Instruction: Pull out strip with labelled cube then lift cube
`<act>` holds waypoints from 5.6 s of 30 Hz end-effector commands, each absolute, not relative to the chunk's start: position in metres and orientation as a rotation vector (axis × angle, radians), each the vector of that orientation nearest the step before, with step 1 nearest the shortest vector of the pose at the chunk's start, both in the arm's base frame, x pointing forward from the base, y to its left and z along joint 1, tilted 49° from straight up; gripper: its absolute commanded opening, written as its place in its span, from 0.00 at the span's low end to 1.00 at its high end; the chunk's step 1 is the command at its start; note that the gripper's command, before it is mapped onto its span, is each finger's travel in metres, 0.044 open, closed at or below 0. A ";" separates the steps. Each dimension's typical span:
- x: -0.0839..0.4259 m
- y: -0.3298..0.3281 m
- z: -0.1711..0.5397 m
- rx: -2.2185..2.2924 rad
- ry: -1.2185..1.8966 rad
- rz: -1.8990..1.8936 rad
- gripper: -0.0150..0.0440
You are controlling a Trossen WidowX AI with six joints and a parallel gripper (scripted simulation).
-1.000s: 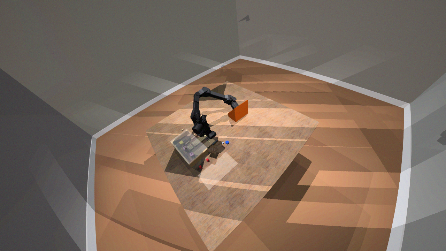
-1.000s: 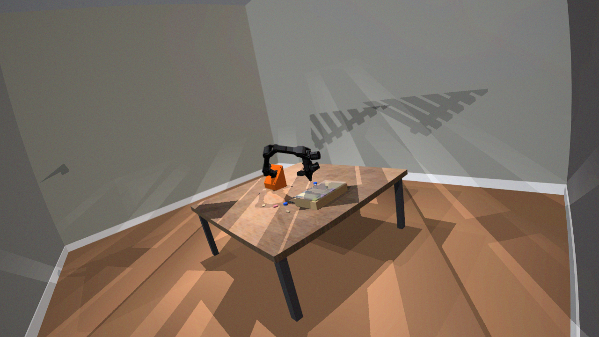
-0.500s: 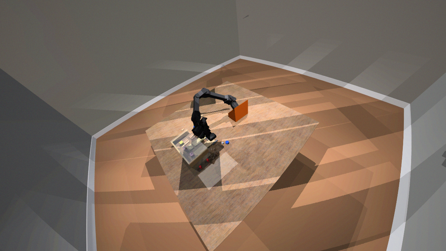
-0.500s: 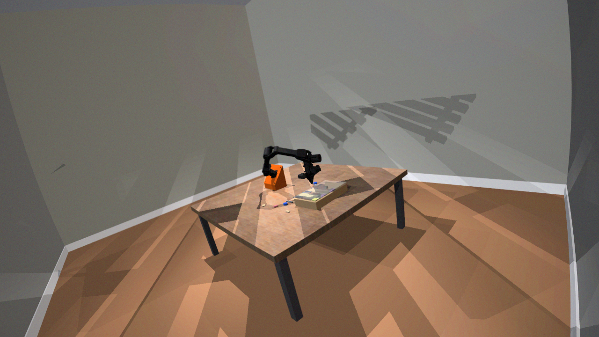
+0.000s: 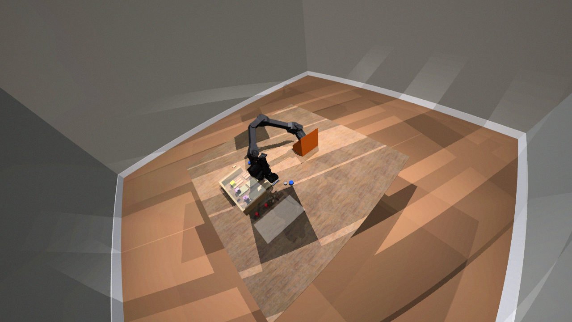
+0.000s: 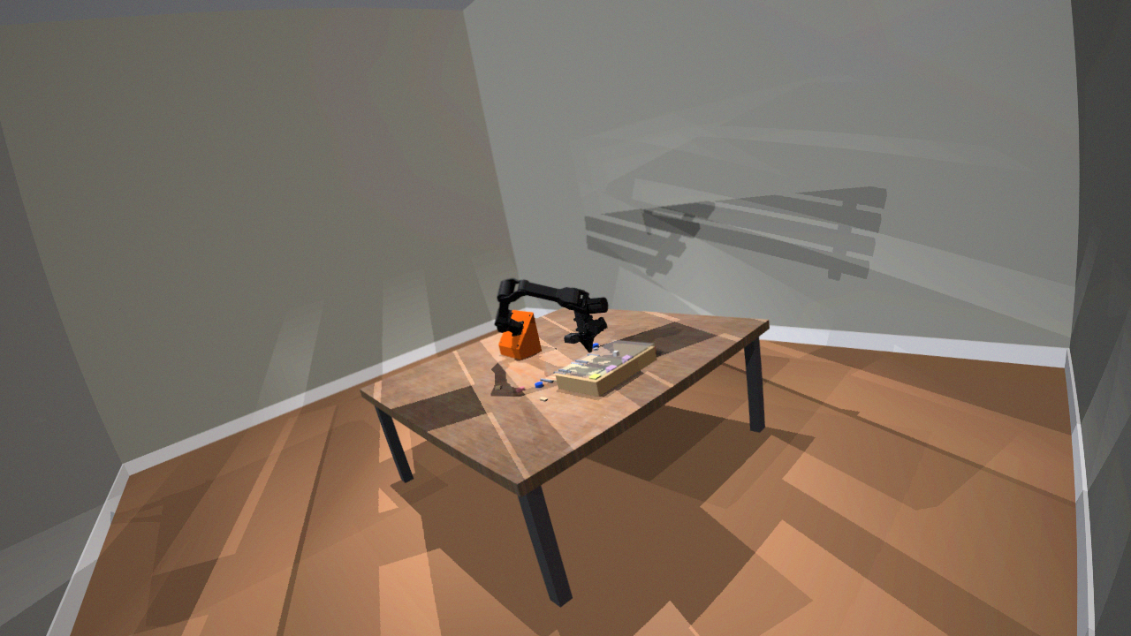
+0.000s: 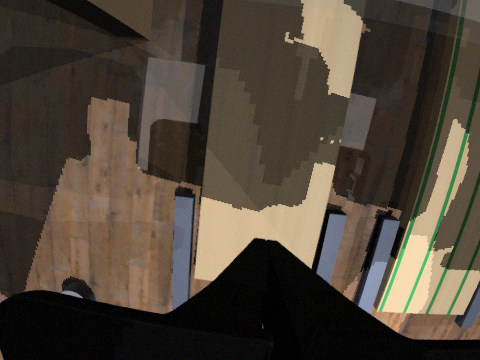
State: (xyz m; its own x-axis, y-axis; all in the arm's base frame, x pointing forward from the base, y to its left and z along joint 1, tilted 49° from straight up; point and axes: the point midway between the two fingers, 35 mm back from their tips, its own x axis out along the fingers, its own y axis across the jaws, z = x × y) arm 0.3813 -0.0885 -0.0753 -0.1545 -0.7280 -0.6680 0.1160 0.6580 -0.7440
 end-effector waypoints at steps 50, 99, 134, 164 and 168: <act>0.371 -0.107 -0.093 -0.537 1.578 -0.801 0.25; 0.371 -0.110 -0.096 -0.538 1.578 -0.801 0.25; 0.320 -0.101 -0.095 -0.539 1.581 -0.800 0.25; 0.277 -0.093 -0.094 -0.539 1.584 -0.799 0.25; 0.271 -0.092 -0.093 -0.540 1.584 -0.799 0.25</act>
